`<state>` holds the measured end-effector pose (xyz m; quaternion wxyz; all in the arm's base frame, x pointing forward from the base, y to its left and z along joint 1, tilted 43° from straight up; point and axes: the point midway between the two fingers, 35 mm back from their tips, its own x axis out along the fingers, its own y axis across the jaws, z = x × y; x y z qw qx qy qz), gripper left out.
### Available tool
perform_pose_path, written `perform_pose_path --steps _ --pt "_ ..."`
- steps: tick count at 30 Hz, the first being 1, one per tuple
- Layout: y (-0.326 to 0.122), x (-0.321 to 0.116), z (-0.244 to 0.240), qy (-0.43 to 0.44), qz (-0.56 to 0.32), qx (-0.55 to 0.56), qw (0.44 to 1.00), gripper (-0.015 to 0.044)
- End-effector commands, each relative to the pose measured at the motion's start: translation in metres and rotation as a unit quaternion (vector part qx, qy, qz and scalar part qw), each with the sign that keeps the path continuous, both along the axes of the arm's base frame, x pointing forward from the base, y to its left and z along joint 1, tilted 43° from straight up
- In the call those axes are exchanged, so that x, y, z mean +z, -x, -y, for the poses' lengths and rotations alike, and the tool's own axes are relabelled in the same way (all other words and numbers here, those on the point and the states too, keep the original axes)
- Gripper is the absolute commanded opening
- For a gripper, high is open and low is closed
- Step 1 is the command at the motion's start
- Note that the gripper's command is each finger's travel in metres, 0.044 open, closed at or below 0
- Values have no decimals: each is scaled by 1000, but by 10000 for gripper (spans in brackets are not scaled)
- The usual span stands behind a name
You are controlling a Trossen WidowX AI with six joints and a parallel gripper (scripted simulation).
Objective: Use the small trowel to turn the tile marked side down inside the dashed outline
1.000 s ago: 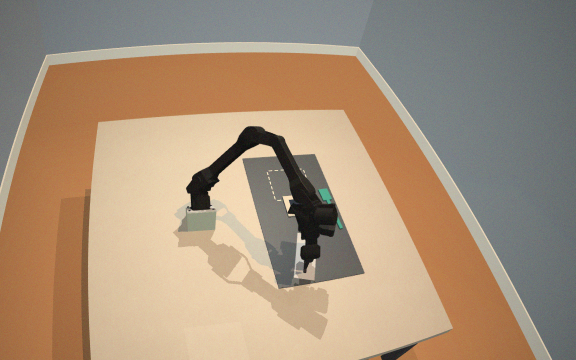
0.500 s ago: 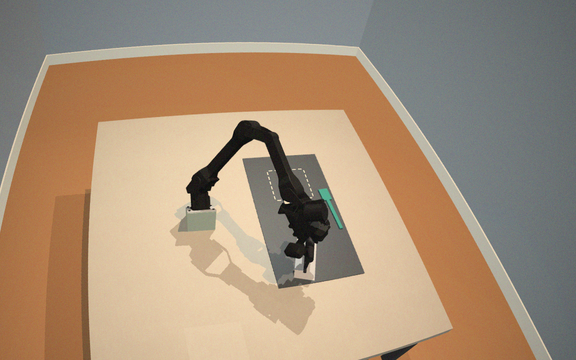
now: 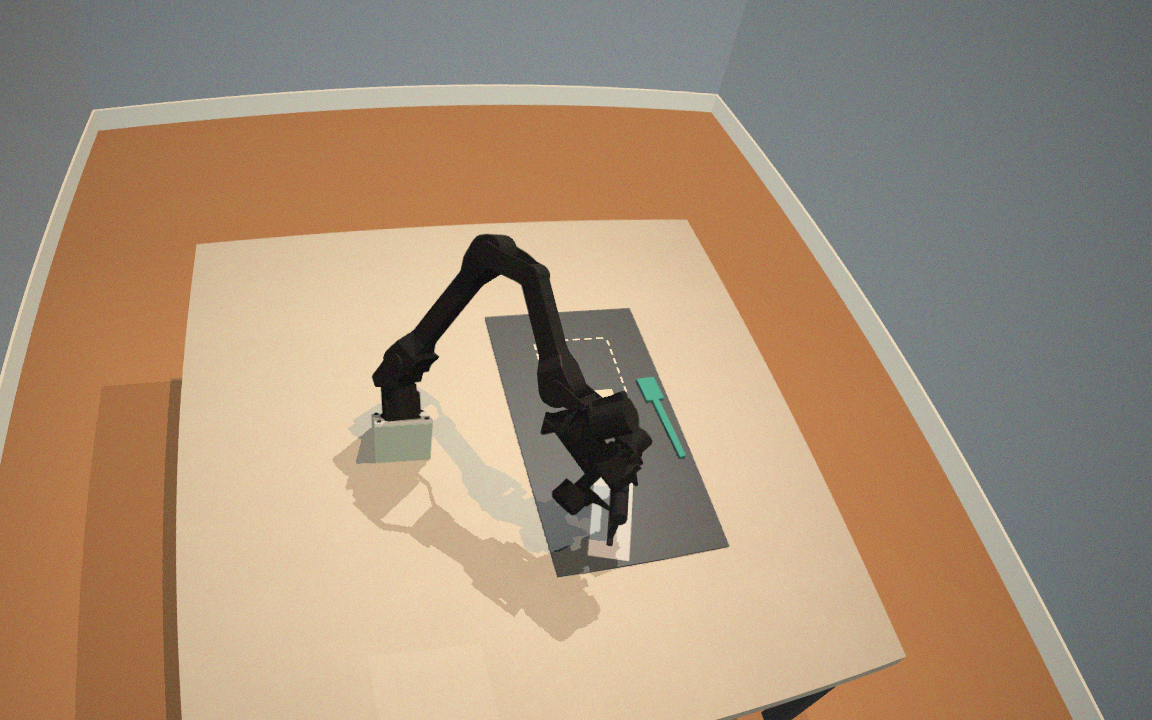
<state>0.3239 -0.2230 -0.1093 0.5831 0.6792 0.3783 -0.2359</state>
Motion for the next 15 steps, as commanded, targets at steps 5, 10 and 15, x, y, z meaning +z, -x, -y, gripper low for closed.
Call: perform_pose_path --steps 5,10,15 --pt "0 7 -15 -80 10 -121 989 300" --pt "2 12 -25 -131 16 -187 973 300" --pt "5 18 -35 -186 22 -248 950 300"
